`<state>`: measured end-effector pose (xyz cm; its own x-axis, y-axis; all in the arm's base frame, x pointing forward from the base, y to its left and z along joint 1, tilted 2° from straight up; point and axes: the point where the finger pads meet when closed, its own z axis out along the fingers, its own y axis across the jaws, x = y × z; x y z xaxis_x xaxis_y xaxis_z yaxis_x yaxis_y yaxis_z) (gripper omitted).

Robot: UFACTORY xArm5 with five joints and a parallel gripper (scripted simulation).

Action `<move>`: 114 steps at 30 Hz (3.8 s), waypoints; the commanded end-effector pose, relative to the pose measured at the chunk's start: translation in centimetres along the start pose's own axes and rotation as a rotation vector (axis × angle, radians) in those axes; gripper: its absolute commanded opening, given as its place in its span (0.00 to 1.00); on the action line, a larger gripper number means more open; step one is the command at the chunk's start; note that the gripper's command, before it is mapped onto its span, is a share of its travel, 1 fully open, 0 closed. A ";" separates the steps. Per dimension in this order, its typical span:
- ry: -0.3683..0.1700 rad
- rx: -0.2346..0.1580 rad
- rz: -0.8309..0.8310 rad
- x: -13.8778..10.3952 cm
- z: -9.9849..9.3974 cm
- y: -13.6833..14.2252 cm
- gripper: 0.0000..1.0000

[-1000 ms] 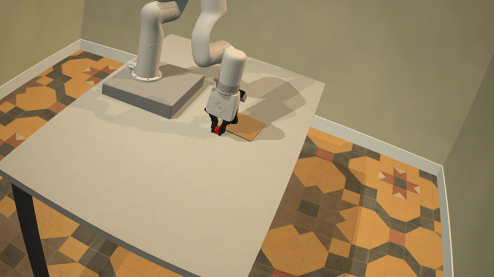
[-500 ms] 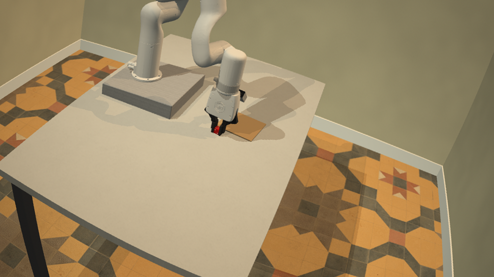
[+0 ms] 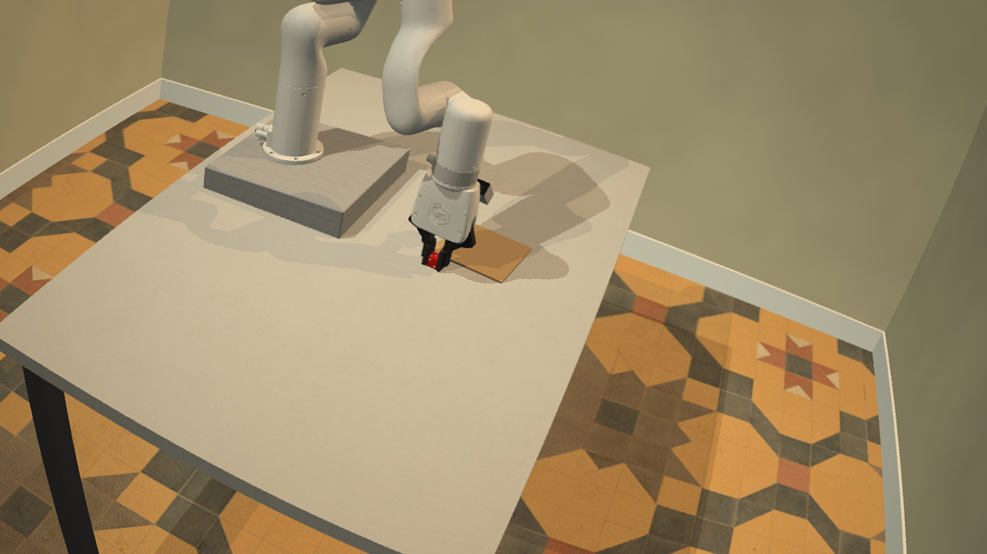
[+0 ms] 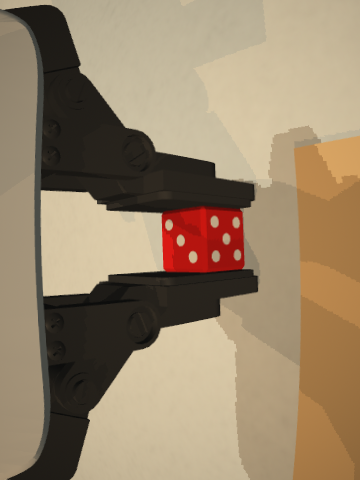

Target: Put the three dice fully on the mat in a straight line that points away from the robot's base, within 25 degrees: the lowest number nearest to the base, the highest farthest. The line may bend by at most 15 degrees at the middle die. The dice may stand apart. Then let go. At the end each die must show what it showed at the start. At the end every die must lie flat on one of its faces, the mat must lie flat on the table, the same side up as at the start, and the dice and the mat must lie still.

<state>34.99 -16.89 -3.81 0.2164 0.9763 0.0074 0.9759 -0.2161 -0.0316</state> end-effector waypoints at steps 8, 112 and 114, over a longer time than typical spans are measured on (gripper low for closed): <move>-0.001 -0.003 0.000 0.0 -2.7 0.1 0.15; -0.005 0.002 -2.016 4.1 -10.2 2.3 0.15; -0.005 0.003 -2.098 4.3 -10.2 2.3 0.15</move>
<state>38.19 -13.56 6.26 -0.9856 -0.1665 0.0283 -0.1661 0.9860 0.0157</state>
